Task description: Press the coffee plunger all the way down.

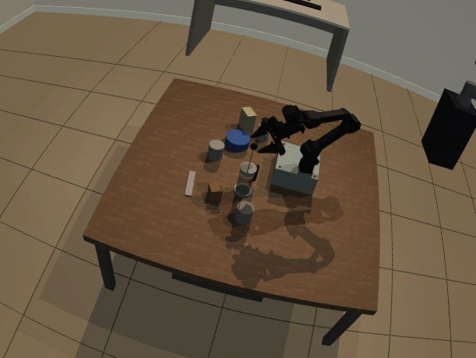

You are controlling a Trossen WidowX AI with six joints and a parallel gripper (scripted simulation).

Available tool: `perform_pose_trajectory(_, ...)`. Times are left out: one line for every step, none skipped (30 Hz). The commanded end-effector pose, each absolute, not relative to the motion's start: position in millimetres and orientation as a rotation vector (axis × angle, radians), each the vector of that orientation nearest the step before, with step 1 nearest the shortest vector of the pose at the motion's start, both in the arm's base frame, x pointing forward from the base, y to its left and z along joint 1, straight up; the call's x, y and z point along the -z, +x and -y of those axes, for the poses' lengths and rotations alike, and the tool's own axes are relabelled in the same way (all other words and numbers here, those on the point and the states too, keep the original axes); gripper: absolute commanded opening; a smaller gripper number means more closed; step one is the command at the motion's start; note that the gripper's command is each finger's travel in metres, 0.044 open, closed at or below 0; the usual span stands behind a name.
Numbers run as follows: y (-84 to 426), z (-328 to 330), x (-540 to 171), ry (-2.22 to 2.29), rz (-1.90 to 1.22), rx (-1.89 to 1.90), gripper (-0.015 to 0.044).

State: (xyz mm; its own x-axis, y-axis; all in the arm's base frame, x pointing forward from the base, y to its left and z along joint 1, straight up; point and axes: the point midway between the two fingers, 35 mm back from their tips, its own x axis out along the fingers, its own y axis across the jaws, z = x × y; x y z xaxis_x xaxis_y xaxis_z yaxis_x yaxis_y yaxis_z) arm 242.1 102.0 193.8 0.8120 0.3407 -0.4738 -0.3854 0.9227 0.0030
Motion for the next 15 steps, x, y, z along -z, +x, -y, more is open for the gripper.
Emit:
perform_pose_trajectory(247.1, -103.9, -186.8, -0.102, -0.496, -0.388, 0.0440)
perform_pose_trajectory(248.1, -104.3, -186.1, -0.102, -0.496, -0.388, 0.0440)
perform_pose_trajectory(248.6, -104.6, -185.6, -0.102, -0.496, -0.388, 0.0440)
perform_pose_trajectory(248.8, -104.6, -185.5, -0.102, -0.496, -0.388, 0.0440)
perform_pose_trajectory(248.8, -104.6, -185.5, -0.102, -0.496, -0.388, 0.0414)
perform_pose_trajectory(248.8, -104.6, -185.5, -0.102, -0.496, -0.388, 0.0387)
perform_pose_trajectory(248.8, -104.6, -185.5, -0.102, -0.496, -0.388, 0.0361)
perform_pose_trajectory(248.8, -104.6, -185.5, -0.102, -0.496, -0.388, 0.0335)
perform_pose_trajectory(248.8, -104.6, -185.5, -0.102, -0.496, -0.388, 0.0309)
perform_pose_trajectory(248.8, -104.6, -185.5, -0.102, -0.496, -0.388, 0.0282)
perform_pose_trajectory(248.8, -104.6, -185.5, -0.102, -0.496, -0.388, 0.0256)
perform_pose_trajectory(248.8, -104.6, -185.5, -0.102, -0.496, -0.388, 0.0230)
perform_pose_trajectory(248.8, -104.6, -185.5, -0.102, -0.496, -0.388, 0.0204)
perform_pose_trajectory(248.8, -104.6, -185.5, -0.102, -0.496, -0.388, 0.0177)
perform_pose_trajectory(248.8, -104.6, -185.5, -0.102, -0.496, -0.388, 0.0151)
